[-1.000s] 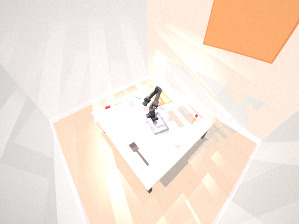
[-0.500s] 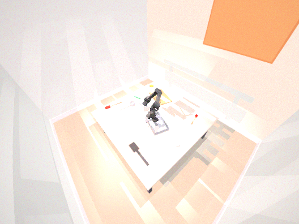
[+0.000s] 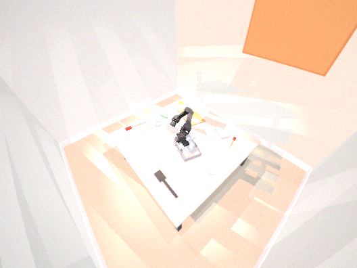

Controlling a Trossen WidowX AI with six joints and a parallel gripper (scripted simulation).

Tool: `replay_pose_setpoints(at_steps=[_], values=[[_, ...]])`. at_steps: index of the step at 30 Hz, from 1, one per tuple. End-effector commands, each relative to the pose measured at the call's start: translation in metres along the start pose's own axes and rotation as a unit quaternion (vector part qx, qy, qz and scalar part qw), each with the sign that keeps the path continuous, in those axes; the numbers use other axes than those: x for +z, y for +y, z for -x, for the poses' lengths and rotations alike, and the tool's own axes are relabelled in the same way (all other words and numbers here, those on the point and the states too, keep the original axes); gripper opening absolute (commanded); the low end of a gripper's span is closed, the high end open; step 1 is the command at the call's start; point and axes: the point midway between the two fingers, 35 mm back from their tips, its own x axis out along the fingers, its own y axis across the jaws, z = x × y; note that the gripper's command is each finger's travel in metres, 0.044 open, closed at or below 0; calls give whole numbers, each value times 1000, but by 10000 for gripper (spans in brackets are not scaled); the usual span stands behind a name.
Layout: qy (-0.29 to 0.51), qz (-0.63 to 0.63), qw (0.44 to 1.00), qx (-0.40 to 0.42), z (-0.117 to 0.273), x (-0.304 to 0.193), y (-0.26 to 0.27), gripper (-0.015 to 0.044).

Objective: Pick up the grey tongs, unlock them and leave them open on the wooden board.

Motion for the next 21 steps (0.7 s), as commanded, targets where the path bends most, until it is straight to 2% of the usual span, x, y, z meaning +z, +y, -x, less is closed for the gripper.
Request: replay_pose_setpoints(at_steps=[1, 21], values=[[-1, -3, 1000, 1, 1, -2, 0, -150], [-15, -183, 983, 22, 33, -136, -8, -150]])
